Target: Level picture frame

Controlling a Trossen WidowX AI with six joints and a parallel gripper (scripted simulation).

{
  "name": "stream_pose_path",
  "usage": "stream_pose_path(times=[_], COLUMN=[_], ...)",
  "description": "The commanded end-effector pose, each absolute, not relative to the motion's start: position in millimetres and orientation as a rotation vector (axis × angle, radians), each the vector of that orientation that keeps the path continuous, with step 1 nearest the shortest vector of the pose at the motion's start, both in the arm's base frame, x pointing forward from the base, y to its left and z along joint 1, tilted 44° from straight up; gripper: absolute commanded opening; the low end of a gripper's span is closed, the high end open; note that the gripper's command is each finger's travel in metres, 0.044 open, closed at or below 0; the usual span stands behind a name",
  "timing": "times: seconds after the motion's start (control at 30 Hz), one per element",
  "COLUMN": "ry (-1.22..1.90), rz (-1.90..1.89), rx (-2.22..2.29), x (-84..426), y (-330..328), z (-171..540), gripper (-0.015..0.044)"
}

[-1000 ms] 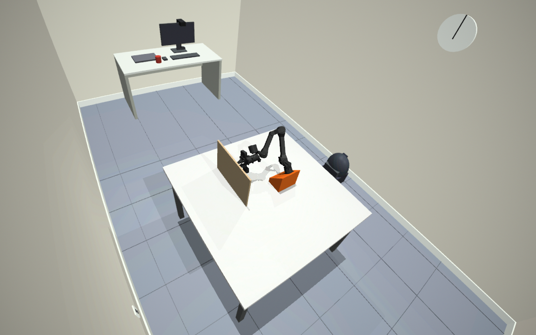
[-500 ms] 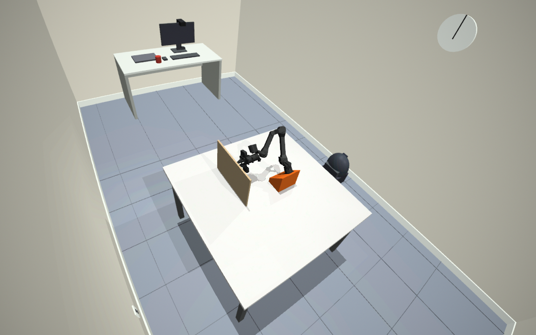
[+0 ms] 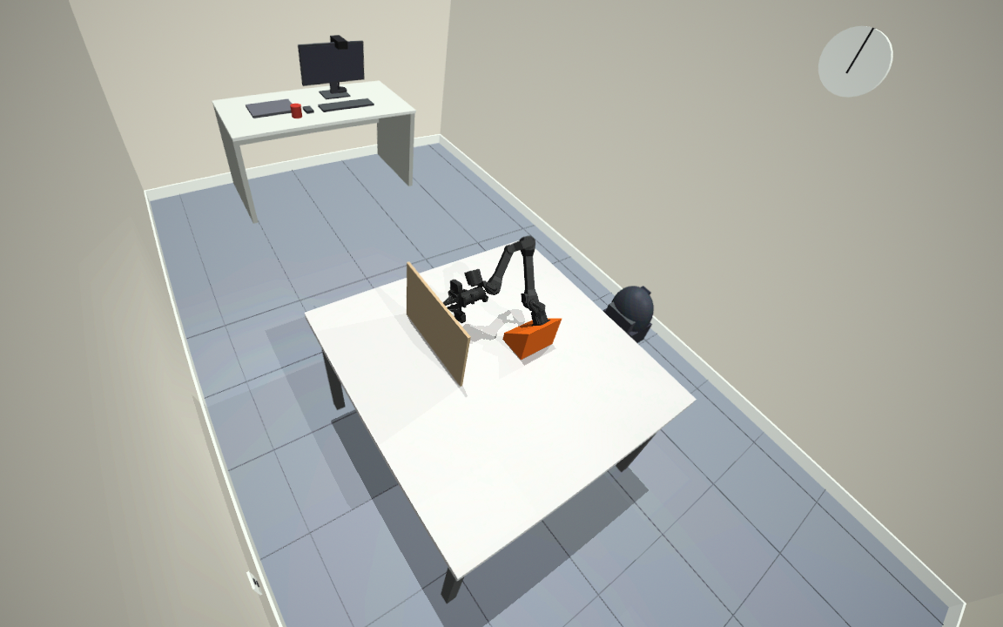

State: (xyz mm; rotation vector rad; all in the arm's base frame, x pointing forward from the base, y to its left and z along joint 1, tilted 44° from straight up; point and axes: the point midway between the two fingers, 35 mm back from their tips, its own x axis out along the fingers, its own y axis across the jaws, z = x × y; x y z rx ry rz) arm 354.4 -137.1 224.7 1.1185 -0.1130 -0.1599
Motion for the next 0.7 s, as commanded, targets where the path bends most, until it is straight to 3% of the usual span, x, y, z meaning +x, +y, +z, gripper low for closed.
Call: stream_pose_path(times=[0.0,0.67], ry=[-0.115,-0.115], rz=[-0.14,-0.14], rx=[1.115,1.115], x=[355.5,355.7], y=[-134.1,-132.9], z=[227.7,226.8], gripper=[0.0,0.0])
